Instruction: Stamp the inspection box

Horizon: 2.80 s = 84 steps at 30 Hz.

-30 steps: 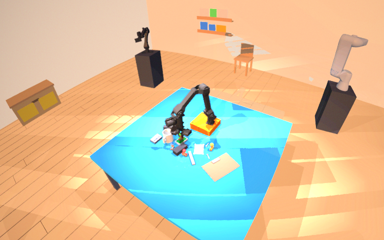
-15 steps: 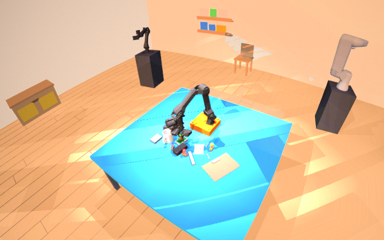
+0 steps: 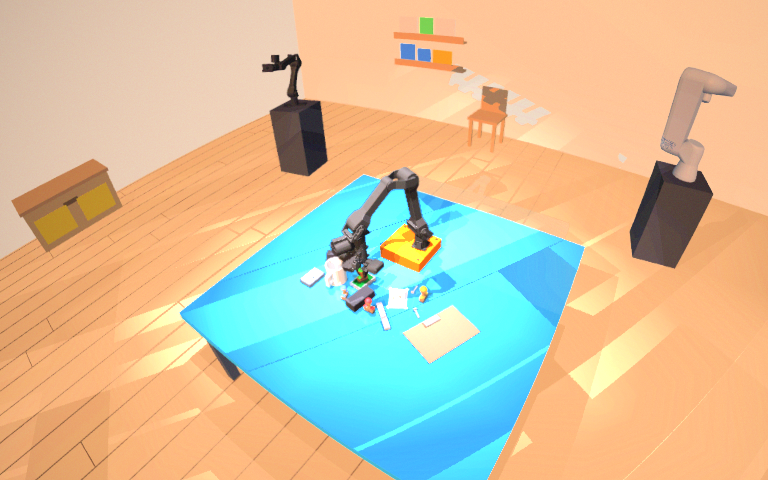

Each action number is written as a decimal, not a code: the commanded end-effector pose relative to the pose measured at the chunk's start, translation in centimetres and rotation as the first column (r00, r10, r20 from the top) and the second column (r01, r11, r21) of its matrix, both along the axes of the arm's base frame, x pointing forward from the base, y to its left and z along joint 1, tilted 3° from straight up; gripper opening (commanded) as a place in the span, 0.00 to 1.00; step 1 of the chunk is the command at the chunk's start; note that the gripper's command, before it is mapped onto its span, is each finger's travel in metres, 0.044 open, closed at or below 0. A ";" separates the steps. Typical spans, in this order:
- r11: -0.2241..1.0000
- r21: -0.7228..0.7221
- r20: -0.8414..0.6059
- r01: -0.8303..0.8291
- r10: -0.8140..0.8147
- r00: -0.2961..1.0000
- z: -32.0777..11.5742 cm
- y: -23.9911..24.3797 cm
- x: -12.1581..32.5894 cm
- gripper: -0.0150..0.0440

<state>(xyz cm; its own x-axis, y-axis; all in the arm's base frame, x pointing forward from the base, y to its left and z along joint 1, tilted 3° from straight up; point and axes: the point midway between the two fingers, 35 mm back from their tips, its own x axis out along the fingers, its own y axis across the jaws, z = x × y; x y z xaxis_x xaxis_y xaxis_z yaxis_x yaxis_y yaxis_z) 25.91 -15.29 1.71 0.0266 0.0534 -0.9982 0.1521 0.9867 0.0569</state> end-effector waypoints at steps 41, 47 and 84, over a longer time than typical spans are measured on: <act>1.000 0.000 -0.001 0.000 0.000 1.000 -0.3 0.0 0.0 0.25; 1.000 0.000 -0.001 0.000 0.000 1.000 -0.4 0.0 0.0 0.25; 1.000 0.000 -0.001 0.000 0.000 1.000 0.5 0.0 0.0 0.25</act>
